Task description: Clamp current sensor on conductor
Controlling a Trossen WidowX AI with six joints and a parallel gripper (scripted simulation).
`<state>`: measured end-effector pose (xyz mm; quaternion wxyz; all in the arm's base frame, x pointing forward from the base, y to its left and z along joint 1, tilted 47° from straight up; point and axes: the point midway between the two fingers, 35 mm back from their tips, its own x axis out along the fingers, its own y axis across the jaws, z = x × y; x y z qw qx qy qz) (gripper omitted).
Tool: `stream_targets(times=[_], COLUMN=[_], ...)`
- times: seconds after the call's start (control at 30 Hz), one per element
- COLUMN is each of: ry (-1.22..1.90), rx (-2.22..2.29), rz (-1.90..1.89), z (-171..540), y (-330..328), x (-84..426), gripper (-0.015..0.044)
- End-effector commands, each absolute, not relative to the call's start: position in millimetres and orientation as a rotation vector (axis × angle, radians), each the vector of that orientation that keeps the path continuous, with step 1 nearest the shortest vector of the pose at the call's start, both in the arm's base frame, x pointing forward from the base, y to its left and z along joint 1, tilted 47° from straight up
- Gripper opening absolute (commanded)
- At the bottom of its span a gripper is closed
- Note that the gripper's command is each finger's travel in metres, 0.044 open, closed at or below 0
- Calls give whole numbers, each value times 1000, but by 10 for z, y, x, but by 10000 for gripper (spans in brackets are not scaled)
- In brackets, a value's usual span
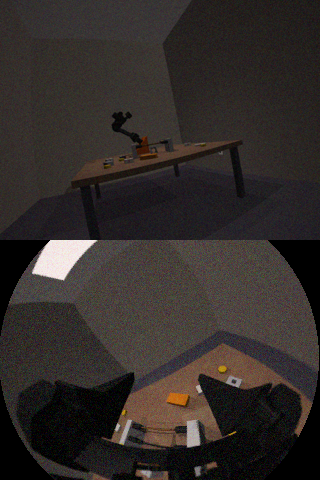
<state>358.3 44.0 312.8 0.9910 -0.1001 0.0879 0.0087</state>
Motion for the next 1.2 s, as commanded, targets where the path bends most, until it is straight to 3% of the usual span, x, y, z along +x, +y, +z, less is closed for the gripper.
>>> stream_targets(times=[0.0,0.5,0.83,1.17], ry=[-44,30,606,1068], rx=[-4,4,-92,-439], rz=[0,18,105,107], z=[3228,3053,1695,396], y=[9,91,901,1639], x=[3169,3262,3615,3232], gripper=[440,440,440,440])
